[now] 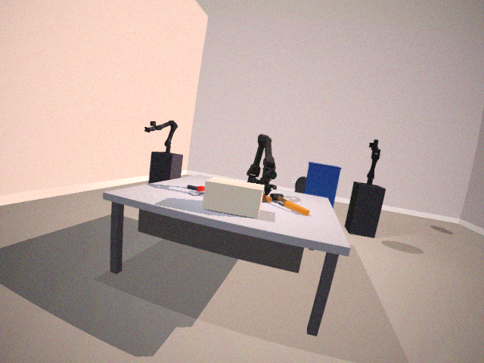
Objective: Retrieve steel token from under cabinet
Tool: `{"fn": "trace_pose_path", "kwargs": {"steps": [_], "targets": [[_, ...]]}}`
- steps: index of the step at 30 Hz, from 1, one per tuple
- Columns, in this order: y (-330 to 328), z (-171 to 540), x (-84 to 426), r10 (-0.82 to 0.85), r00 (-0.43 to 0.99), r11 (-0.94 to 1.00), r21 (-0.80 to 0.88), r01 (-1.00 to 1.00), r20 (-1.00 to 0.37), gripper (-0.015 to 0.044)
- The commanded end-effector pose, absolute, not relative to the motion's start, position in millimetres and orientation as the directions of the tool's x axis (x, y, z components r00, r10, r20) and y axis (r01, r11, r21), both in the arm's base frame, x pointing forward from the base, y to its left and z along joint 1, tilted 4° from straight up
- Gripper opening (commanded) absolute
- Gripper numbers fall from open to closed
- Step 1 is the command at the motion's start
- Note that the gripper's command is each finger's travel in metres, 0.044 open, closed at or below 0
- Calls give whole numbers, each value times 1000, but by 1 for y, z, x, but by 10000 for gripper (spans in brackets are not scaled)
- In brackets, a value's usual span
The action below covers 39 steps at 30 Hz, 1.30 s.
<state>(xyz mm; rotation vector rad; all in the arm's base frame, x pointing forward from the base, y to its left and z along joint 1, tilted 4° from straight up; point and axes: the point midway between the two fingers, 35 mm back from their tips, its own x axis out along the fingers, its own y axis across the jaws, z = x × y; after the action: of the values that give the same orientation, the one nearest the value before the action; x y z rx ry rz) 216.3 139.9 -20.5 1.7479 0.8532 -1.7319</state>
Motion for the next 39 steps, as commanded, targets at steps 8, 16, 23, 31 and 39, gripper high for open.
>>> {"fn": "trace_pose_path", "kwargs": {"steps": [8,16,23,31,39], "targets": [[141,-20,217,70,-21,-586,-58,808,-997,0],[141,-20,217,70,-21,-532,-55,845,-997,0],[141,-20,217,70,-21,-484,-52,874,-997,0],[141,-20,217,70,-20,-445,-50,894,-997,0],[143,-20,217,70,-20,-488,-52,871,-997,0]]}}
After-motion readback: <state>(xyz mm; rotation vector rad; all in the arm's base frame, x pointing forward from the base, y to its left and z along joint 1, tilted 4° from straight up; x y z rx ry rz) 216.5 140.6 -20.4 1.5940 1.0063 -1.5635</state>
